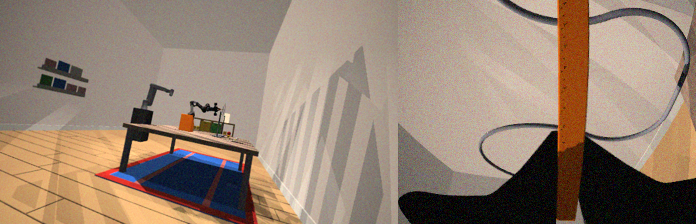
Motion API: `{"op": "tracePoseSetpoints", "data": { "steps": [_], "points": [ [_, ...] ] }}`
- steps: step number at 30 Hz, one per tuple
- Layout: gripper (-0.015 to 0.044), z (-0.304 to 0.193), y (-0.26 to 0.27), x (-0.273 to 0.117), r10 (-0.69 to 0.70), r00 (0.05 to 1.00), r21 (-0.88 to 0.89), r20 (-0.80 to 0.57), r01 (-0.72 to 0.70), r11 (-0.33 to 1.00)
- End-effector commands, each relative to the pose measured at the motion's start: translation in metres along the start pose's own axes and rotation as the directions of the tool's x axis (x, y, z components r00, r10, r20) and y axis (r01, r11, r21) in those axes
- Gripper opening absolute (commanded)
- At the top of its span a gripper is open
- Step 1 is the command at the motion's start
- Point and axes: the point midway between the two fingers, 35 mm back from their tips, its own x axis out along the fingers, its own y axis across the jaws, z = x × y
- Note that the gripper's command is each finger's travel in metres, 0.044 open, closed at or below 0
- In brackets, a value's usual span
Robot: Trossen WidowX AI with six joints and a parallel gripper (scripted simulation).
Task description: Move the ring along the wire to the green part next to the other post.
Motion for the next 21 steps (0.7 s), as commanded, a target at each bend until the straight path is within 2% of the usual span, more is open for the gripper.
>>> {"op": "tracePoseSetpoints", "data": {
  "steps": [1,11,21],
  "points": [
    [-0.015,0.002,0.002,0.001,0.029,1.0,0.057,0.012,-0.03,0.998],
    [-0.015,0.0,-0.004,0.001,0.044,0.999,0.085,0.016,-0.046,0.995],
    [-0.015,-0.002,-0.027,-0.001,-0.009,1.0,-0.015,0.0,0.009,1.0]
  ]
}}
